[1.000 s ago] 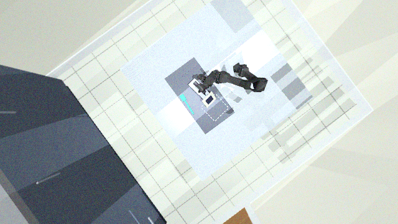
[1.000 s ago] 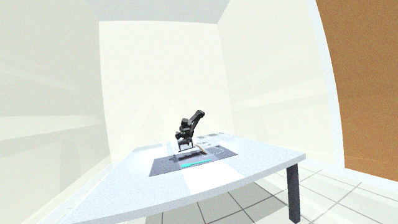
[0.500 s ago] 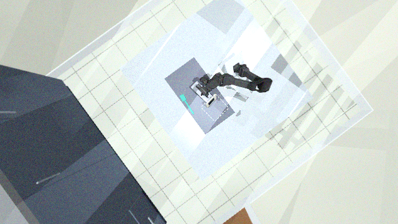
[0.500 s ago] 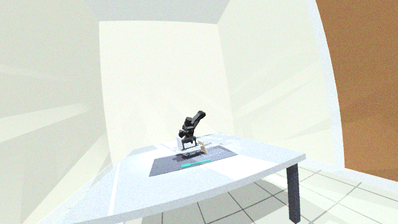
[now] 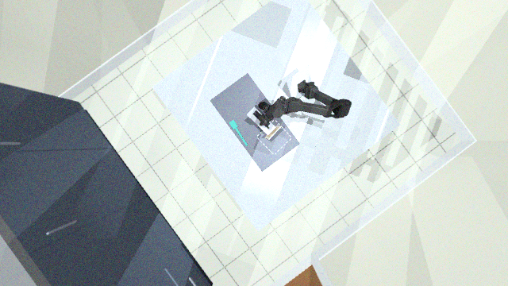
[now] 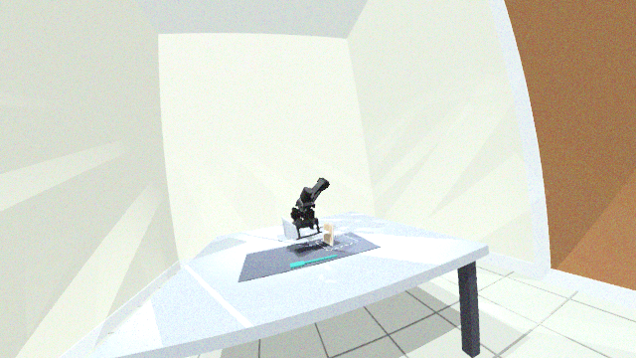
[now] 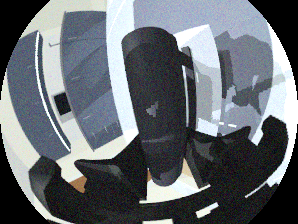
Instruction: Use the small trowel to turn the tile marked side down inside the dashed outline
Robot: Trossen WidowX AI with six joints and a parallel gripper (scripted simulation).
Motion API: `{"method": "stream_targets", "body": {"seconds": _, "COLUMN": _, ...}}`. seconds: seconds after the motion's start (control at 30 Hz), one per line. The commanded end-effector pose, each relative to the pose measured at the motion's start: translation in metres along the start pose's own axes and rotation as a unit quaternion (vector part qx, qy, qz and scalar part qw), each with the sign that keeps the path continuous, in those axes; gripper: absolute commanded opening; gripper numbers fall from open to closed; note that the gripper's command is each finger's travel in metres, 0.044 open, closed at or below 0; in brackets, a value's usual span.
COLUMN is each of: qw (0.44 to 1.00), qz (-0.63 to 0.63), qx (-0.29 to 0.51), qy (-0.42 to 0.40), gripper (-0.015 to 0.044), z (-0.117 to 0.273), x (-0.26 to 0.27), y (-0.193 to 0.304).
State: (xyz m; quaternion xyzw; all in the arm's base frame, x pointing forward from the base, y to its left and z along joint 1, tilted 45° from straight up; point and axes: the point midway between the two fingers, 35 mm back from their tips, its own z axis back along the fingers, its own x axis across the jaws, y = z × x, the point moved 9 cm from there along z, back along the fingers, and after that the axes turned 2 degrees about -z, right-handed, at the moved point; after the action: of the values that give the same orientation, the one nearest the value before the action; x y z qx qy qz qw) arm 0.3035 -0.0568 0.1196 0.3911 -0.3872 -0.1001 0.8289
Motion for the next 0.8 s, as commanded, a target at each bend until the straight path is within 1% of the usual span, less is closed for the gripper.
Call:
{"method": "stream_targets", "body": {"seconds": 0.0, "qw": 1.000, "qz": 0.001, "qx": -0.004, "qy": -0.007, "gripper": 0.0000, "z": 0.002, "x": 0.002, "y": 0.002}}
{"method": "stream_targets", "body": {"seconds": 0.5, "qw": 1.000, "qz": 0.002, "qx": -0.006, "qy": -0.007, "gripper": 0.0000, "z": 0.021, "x": 0.026, "y": -0.055}}
{"method": "stream_targets", "body": {"seconds": 0.77, "qw": 1.000, "qz": 0.003, "qx": -0.005, "qy": -0.007, "gripper": 0.0000, "z": 0.022, "x": 0.027, "y": -0.057}}
